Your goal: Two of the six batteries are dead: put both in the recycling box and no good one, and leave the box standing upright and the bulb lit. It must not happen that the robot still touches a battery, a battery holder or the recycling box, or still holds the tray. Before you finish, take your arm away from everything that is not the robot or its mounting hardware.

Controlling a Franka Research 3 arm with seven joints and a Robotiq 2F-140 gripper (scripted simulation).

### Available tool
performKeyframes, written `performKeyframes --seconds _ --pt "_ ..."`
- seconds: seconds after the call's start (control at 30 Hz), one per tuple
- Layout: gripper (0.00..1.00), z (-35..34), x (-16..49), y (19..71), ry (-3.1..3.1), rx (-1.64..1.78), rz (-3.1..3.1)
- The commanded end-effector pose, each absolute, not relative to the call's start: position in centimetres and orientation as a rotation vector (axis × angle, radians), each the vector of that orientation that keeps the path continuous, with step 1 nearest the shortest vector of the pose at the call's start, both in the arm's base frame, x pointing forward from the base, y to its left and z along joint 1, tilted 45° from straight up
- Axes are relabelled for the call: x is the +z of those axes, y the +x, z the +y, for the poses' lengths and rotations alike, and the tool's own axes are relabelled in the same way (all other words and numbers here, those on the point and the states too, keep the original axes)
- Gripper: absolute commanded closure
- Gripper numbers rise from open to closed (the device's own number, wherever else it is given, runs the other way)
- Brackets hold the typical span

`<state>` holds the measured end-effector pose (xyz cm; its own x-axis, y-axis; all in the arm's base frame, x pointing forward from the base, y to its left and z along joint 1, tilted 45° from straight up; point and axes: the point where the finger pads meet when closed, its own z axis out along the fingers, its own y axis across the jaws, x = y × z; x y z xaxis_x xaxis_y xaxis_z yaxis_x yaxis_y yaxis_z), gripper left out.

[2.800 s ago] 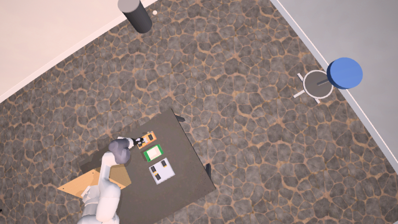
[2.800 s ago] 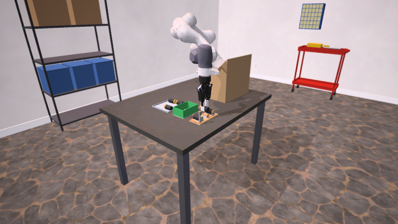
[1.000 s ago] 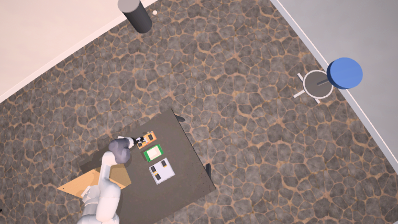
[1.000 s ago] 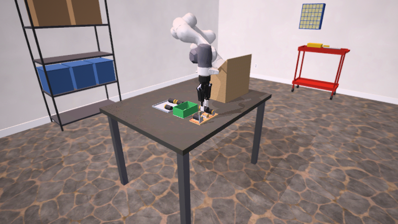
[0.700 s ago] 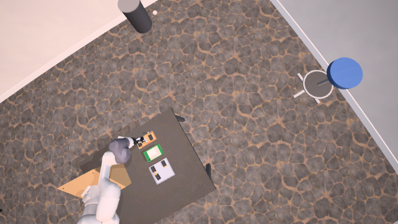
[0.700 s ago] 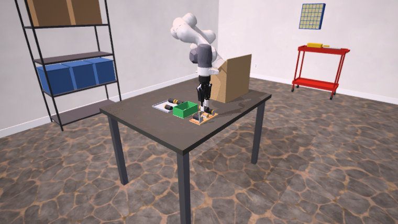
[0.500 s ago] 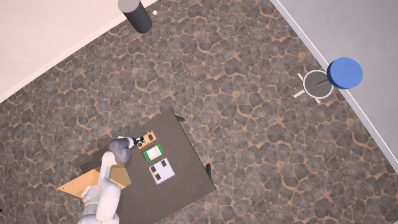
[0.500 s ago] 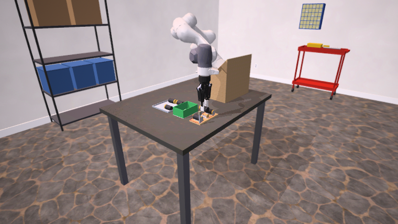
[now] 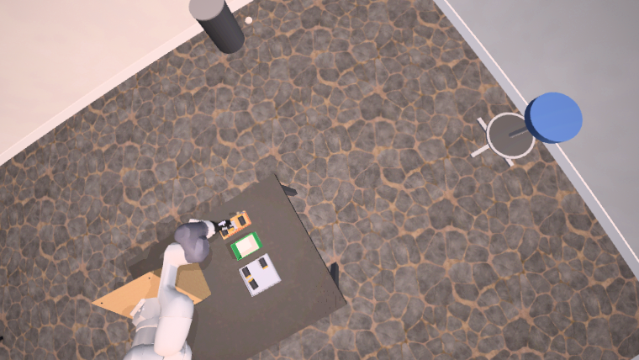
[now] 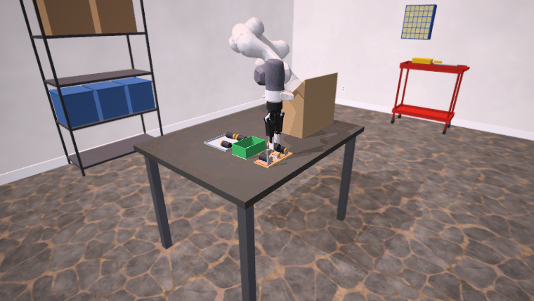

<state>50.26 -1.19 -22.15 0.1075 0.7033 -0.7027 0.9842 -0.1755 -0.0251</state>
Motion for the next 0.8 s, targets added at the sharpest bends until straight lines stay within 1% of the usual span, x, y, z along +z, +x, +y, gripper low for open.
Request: performKeyframes --seconds 0.0,0.77 --pt "0.84 -1.05 -22.16 50.30 1.934 -0.821 1.644" --pt "0.84 -0.96 -22.17 49.91 1.934 -0.821 1.644"
